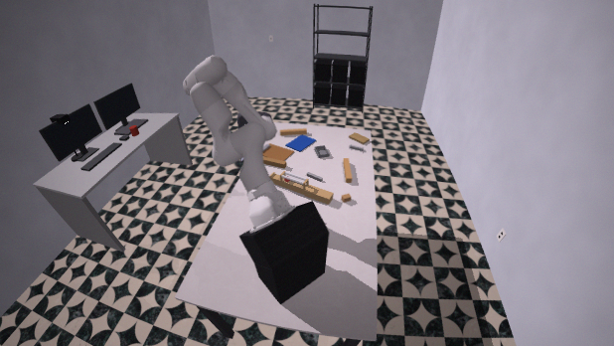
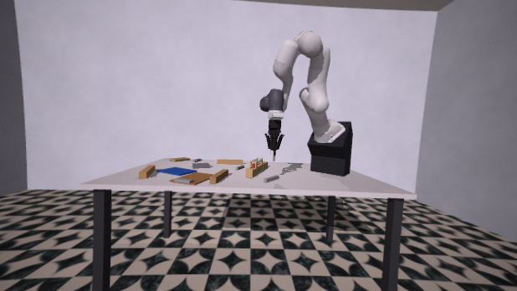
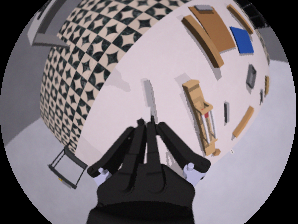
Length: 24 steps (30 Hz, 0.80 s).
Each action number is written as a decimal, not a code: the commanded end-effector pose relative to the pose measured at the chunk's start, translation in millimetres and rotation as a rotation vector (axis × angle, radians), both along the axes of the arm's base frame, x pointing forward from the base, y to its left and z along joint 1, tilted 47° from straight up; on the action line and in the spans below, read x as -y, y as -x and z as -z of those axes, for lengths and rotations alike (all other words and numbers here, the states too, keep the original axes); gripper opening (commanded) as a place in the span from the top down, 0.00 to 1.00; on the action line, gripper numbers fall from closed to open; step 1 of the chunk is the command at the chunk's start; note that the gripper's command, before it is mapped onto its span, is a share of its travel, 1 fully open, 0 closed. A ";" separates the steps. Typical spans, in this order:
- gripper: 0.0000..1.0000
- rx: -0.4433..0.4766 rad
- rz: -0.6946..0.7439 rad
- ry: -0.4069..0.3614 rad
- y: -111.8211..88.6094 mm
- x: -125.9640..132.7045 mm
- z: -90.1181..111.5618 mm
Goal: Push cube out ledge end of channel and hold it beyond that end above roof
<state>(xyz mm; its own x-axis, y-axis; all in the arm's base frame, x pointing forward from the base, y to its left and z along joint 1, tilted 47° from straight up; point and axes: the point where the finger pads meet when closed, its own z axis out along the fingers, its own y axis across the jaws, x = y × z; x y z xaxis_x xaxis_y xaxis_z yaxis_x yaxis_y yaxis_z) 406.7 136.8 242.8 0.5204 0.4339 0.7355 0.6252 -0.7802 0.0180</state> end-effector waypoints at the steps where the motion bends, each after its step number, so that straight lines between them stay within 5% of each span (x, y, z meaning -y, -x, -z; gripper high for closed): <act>1: 1.00 -0.004 0.003 -0.004 -0.1 0.1 -0.1; 24: 1.00 -0.007 0.005 -0.001 -1.2 1.6 1.1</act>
<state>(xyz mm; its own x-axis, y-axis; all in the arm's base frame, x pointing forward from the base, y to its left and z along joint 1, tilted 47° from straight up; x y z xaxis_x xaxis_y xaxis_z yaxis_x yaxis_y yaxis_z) 407.2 136.4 242.5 0.5217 0.4340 0.7345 0.6249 -0.7805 0.0174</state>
